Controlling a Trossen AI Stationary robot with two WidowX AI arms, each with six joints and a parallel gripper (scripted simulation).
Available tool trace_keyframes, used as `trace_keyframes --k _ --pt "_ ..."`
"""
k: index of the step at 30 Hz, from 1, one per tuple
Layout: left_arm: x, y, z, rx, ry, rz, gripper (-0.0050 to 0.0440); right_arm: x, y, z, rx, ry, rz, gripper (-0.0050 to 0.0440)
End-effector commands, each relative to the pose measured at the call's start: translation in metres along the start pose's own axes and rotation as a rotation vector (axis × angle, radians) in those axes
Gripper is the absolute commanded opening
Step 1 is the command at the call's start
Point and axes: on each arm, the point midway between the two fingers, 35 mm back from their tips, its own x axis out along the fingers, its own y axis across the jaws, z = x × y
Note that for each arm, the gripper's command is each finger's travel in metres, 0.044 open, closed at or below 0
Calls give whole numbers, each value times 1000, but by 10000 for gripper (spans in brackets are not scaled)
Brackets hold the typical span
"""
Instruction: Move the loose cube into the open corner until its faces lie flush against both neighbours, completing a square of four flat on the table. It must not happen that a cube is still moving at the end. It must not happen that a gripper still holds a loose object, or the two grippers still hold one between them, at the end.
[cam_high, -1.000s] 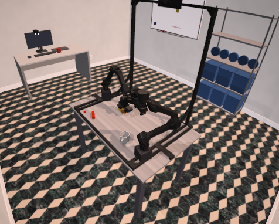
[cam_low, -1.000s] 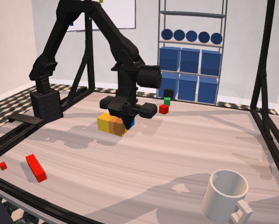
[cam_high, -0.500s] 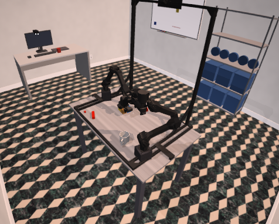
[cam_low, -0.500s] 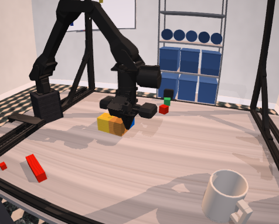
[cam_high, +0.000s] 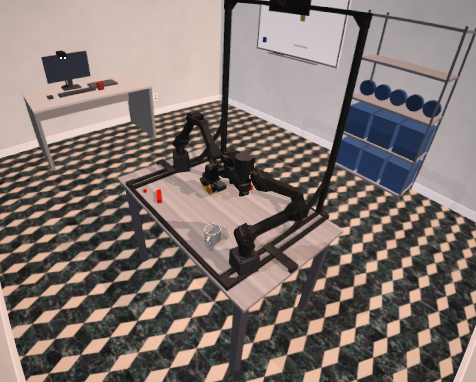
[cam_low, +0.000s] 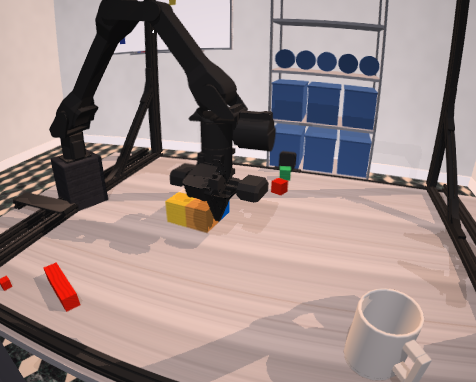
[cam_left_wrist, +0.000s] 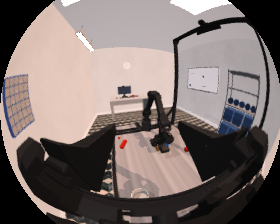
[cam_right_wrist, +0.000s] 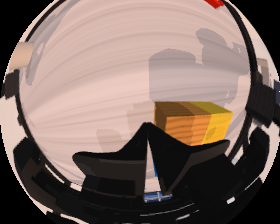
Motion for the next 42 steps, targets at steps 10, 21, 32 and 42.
trace_keyframes --k 10,21,32,42 --pt "0 0 0 -3 0 -2 400 0 0 0 2 1 -1 0" --pt "0 0 0 -3 0 -2 400 0 1 0 2 1 -1 0" --pt "0 0 0 -3 0 -2 400 0 24 22 1 0 -1 0" --pt "0 0 0 -3 0 -2 400 -3 35 35 0 0 0 0"
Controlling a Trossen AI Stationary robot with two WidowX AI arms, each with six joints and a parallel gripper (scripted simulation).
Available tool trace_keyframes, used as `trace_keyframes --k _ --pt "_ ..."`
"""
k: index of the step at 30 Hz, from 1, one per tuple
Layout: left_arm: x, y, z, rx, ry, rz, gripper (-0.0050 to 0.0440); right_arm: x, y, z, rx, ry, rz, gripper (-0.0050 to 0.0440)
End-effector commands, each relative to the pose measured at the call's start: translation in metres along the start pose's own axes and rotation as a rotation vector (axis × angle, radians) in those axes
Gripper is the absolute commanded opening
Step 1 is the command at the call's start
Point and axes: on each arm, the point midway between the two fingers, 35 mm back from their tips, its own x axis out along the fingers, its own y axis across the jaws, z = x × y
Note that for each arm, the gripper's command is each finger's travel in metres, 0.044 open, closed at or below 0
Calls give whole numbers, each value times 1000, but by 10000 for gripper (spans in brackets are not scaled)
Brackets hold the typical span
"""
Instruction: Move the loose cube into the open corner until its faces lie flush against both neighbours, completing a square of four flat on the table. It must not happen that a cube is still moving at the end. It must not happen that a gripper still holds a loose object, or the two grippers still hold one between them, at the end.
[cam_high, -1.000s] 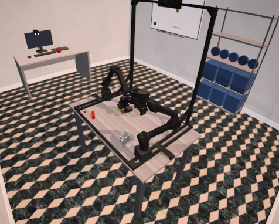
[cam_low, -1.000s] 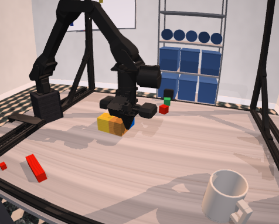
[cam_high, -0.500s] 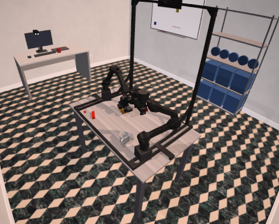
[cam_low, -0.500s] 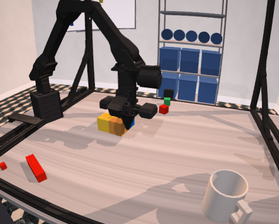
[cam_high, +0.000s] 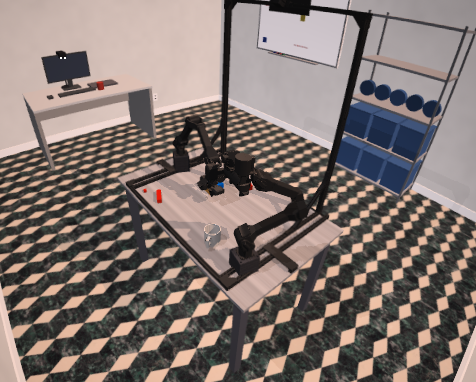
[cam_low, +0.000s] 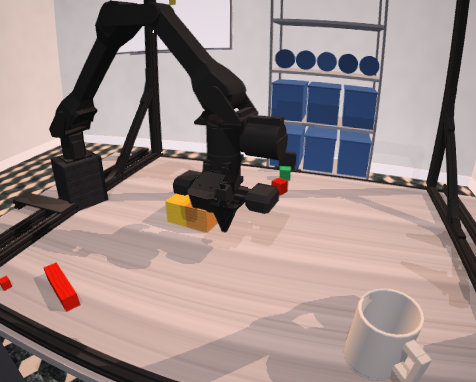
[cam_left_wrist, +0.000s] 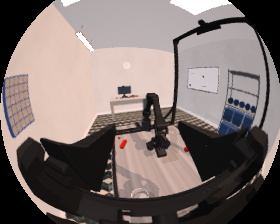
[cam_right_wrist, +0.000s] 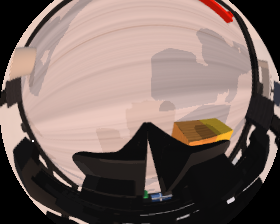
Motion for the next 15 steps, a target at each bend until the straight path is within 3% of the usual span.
trace_keyframes --k 1,6,15 --pt "0 0 0 -3 0 -2 400 -6 2 0 -4 0 -3 0" --pt "0 0 0 -3 0 -2 400 -48 0 0 1 0 1 0" --pt "0 0 0 -3 0 -2 400 -45 -1 -1 -18 0 0 0"
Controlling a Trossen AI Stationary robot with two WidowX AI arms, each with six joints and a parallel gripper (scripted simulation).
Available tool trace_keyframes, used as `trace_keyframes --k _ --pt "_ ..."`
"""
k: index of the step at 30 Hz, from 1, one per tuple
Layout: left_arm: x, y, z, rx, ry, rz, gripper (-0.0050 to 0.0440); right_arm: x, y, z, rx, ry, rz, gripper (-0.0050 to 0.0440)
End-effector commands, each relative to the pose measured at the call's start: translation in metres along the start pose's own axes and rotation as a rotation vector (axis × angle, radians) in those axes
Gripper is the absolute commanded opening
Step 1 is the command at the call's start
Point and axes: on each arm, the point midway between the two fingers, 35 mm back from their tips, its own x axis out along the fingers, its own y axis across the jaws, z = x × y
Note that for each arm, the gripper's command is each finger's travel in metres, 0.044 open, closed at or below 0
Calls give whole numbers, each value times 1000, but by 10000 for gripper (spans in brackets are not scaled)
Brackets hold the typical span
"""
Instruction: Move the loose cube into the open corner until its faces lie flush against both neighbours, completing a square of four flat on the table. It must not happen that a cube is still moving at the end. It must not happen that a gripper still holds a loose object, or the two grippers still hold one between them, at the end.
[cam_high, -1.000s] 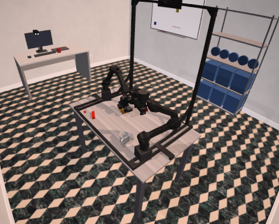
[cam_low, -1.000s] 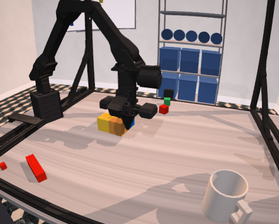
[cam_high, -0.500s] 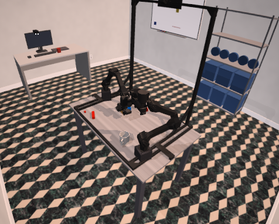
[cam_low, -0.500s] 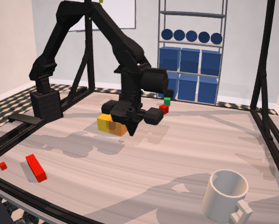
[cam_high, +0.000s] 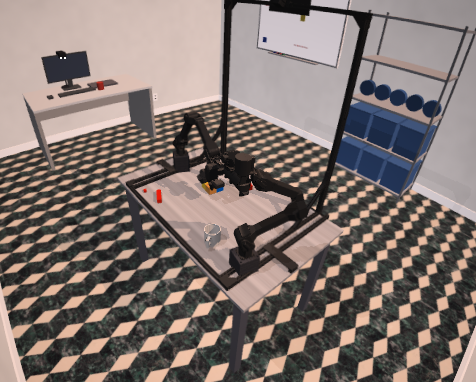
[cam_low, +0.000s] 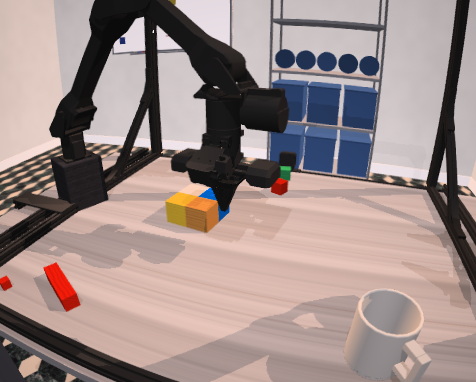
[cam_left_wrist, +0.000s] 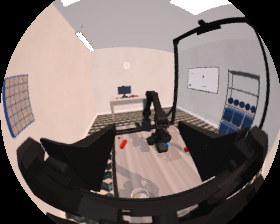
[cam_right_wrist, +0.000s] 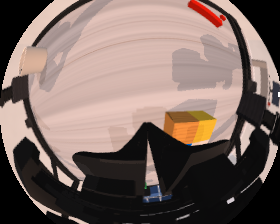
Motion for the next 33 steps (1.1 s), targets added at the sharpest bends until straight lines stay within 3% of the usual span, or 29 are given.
trace_keyframes --k 1,6,16,18,21,33 --pt "0 0 0 -3 0 -2 400 -1 -1 -1 -14 0 1 0" --pt "0 0 0 -3 0 -2 400 -28 -26 -19 -415 1 -1 0" --pt "0 0 0 -3 0 -2 400 -61 -68 -41 -1051 3 -2 0" --pt "0 0 0 -3 0 -2 400 -61 -68 -41 -1051 3 -2 0" --pt "0 0 0 -3 0 -2 400 -69 -80 -46 -1267 3 -2 0" --pt "0 0 0 -3 0 -2 400 -69 -81 -47 -1279 3 -2 0"
